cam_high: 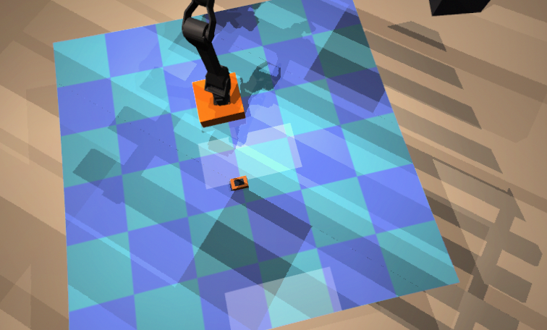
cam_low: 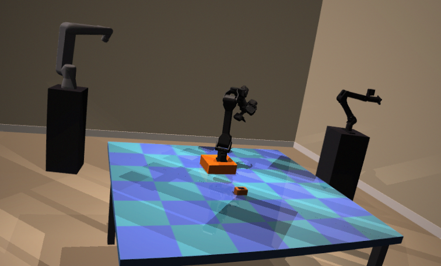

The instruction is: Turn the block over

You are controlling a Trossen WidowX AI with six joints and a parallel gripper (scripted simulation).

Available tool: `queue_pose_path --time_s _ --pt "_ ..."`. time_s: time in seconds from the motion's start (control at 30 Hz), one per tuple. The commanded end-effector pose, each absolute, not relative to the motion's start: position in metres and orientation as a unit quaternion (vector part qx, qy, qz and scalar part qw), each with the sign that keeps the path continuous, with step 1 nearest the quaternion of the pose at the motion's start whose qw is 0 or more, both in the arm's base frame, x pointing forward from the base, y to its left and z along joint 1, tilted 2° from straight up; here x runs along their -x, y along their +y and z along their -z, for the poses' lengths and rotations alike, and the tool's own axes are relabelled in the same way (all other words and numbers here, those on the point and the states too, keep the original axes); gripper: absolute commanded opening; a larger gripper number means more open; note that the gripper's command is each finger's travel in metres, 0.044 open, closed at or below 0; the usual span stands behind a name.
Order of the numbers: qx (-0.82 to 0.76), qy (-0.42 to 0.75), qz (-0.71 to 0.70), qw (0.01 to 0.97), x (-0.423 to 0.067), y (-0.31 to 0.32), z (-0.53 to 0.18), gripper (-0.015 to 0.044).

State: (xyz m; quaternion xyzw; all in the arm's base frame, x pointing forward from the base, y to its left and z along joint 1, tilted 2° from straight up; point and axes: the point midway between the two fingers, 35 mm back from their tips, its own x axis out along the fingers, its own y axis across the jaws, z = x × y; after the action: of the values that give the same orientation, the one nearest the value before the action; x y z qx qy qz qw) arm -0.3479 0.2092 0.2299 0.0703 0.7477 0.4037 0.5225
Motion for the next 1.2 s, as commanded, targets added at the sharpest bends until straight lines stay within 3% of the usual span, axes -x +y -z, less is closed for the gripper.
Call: queue_pose_path --time_s 0.0,0.27,0.63,0.87,1.17 --pt "-0.07 0.746 -0.404 0.525 0.346 0.212 -0.229 0.0426" --pt "-0.064 0.686 -0.379 0.617 0.251 0.305 -0.205 0.044" --pt "-0.028 0.614 -0.306 0.727 0.065 0.38 -0.172 0.044" --pt "0.013 0.585 -0.242 0.774 -0.064 0.369 -0.154 0.044" --pt "0.037 0.587 -0.138 0.797 -0.198 0.303 -0.131 0.044"
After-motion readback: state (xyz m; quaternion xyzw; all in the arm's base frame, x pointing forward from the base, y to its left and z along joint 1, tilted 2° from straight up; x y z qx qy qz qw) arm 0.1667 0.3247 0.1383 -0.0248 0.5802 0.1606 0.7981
